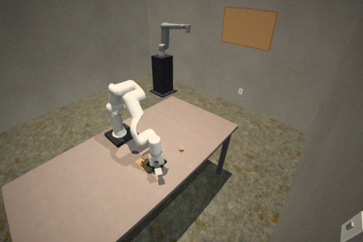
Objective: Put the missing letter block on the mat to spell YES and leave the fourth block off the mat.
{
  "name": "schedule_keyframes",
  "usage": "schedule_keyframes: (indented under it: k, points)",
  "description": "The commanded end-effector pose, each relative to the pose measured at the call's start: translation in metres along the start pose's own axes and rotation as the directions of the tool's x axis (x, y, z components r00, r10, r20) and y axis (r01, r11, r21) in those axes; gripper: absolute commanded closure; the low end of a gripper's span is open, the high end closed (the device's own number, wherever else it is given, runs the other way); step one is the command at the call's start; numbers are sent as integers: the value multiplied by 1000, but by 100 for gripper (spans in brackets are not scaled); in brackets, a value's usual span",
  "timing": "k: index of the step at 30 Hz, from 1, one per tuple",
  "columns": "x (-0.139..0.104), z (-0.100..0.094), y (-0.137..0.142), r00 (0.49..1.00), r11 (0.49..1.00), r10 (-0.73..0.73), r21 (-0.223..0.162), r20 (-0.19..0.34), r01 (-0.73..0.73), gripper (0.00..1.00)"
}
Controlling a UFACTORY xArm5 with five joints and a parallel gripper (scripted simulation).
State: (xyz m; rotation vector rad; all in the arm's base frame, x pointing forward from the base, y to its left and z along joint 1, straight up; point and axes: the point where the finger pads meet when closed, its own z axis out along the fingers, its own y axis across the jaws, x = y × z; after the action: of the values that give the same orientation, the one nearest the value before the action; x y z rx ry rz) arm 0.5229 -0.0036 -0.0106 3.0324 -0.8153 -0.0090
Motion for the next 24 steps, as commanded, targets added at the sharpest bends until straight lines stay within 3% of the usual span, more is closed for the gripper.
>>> schedule_keyframes:
  k: [1, 18, 19, 24]
  points:
    - [1, -2, -1, 1000, 1000, 0, 2, -4, 0, 50]
    - [1, -2, -1, 1000, 1000, 0, 2, -4, 0, 53]
    - [1, -2, -1, 1000, 1000, 0, 2, -4, 0, 73]
    - [1, -2, -1, 1000, 1000, 0, 2, -4, 0, 73]
